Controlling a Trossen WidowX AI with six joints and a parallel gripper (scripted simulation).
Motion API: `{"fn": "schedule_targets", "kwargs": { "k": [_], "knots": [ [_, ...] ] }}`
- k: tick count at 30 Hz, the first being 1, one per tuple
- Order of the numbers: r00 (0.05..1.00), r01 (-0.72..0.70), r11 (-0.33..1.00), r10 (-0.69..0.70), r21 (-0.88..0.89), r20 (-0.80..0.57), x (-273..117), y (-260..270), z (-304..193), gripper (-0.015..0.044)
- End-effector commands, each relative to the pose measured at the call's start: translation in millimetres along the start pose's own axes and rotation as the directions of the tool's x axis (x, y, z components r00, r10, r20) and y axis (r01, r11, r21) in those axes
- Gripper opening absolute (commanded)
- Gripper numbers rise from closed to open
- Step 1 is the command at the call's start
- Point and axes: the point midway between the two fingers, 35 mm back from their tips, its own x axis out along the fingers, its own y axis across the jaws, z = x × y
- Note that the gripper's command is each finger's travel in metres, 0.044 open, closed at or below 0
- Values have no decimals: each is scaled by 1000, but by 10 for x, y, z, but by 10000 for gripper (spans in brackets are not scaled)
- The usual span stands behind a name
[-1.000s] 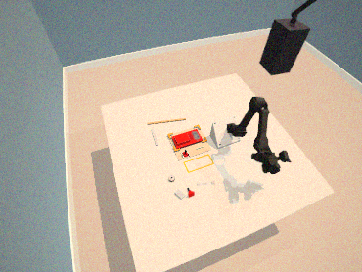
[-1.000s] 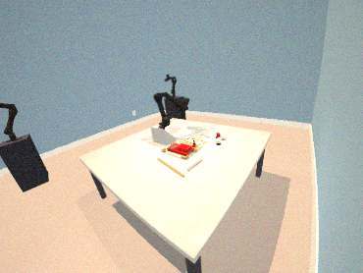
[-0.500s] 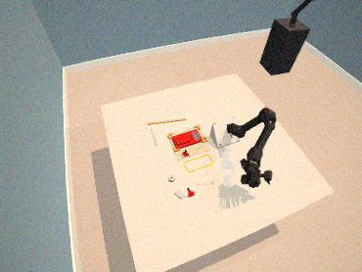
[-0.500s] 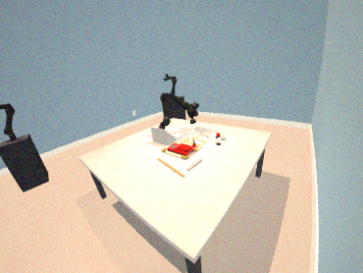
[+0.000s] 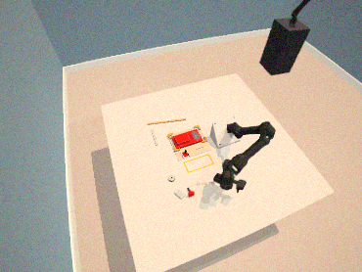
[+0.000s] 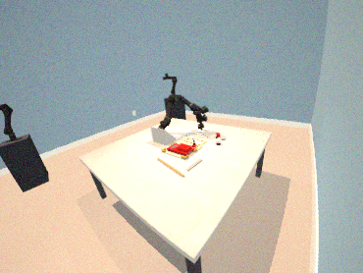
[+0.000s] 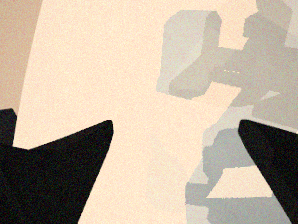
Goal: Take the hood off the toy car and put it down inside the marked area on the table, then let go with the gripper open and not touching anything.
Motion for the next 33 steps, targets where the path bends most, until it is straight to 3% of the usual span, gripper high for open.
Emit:
{"fn": "schedule_targets", "kwargs": {
  "k": [1, 17, 25, 33],
  "knots": [
    [991, 127, 991, -128, 49, 31, -176, -558, 220, 440],
    [899, 413, 847, -438, 336, 0, -1288, -2427, 182, 440],
    [863, 483, 756, -497, 443, -93, -1983, -3209, -315, 440],
    [886, 452, 720, -431, 527, -171, -2579, -3654, -1134, 440]
  ]
}}
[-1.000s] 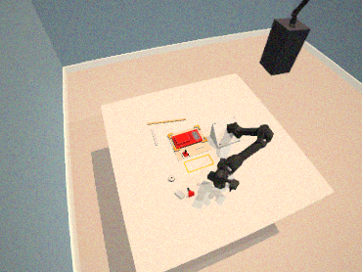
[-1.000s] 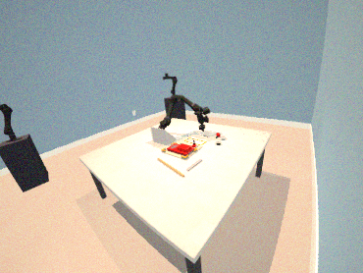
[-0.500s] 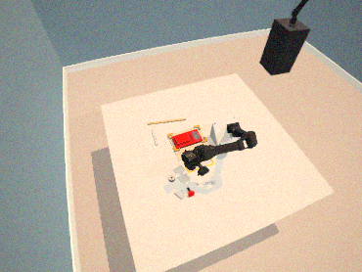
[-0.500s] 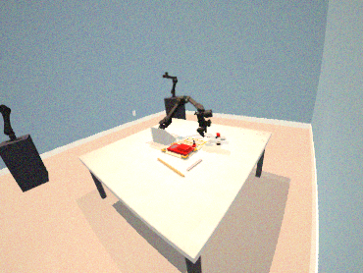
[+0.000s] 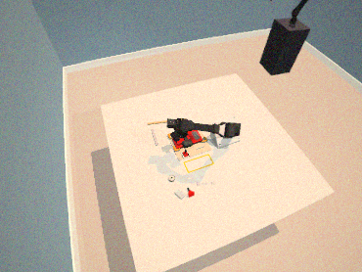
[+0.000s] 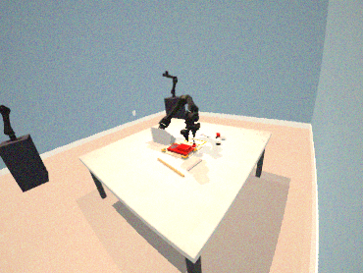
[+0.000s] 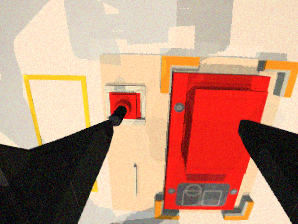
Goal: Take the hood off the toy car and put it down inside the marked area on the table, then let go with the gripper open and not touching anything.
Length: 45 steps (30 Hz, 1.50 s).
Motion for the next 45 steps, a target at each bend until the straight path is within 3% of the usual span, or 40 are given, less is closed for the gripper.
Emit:
{"fn": "schedule_targets", "kwargs": {
  "k": [1, 45],
  "knots": [
    [999, -24, 999, 26, 44, -45, -127, -500, -245, 440],
    [998, -32, 998, 34, 51, -52, 142, -576, -292, 440]
  ]
}}
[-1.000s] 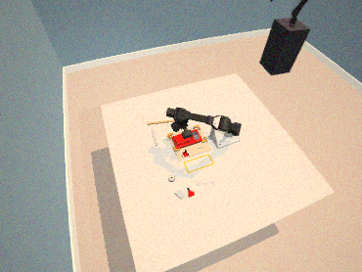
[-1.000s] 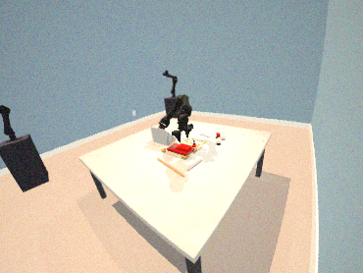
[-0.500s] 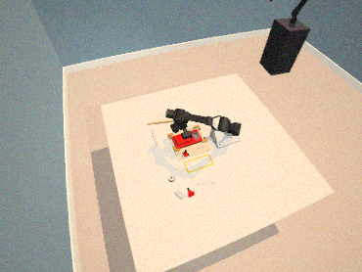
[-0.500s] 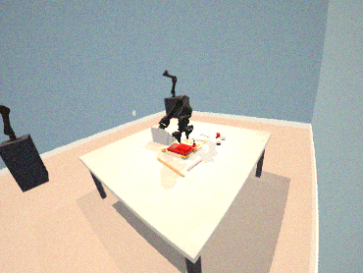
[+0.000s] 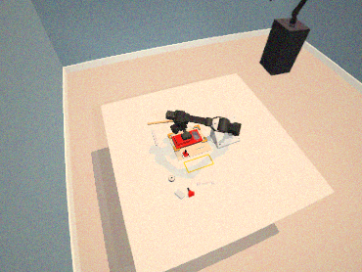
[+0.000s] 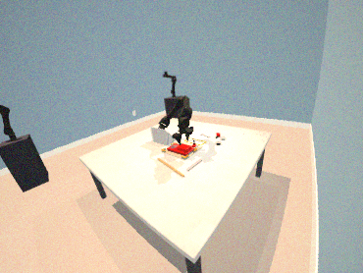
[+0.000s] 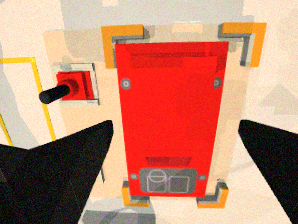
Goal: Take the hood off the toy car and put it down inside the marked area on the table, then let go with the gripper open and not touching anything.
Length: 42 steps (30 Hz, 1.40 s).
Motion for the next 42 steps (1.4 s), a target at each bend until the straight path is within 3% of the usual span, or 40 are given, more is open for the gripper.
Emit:
{"fn": "schedule_targets", "kwargs": {
  "k": [1, 42],
  "knots": [
    [1000, -7, 1000, 7, 7, -1, 48, 4, -16, 440],
    [1000, -8, 1000, 8, 7, -1, 311, 3, -30, 440]
  ]
}}
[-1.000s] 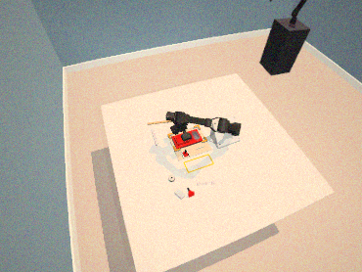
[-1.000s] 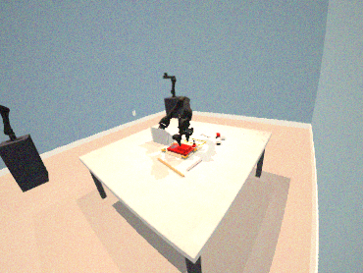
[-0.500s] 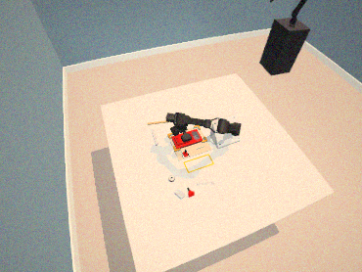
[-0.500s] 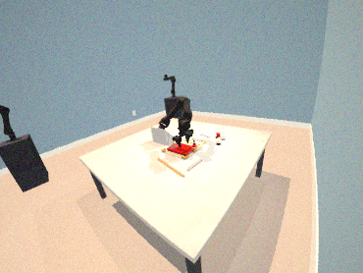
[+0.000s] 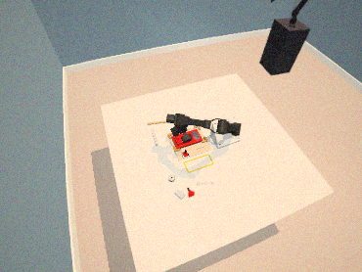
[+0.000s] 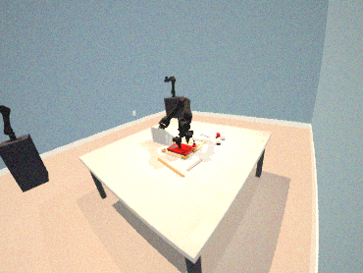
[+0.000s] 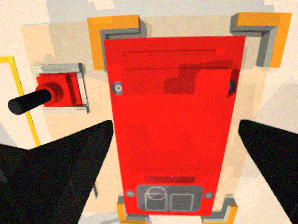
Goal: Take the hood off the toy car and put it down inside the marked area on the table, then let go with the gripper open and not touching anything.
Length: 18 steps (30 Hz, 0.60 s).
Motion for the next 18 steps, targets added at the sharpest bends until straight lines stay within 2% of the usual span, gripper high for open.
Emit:
{"fn": "schedule_targets", "kwargs": {
  "k": [1, 18],
  "knots": [
    [1000, -5, 1000, 5, 6, 0, 29, 4, -10, 440],
    [1000, -6, 1000, 6, 5, 0, 113, 5, -10, 440]
  ]
}}
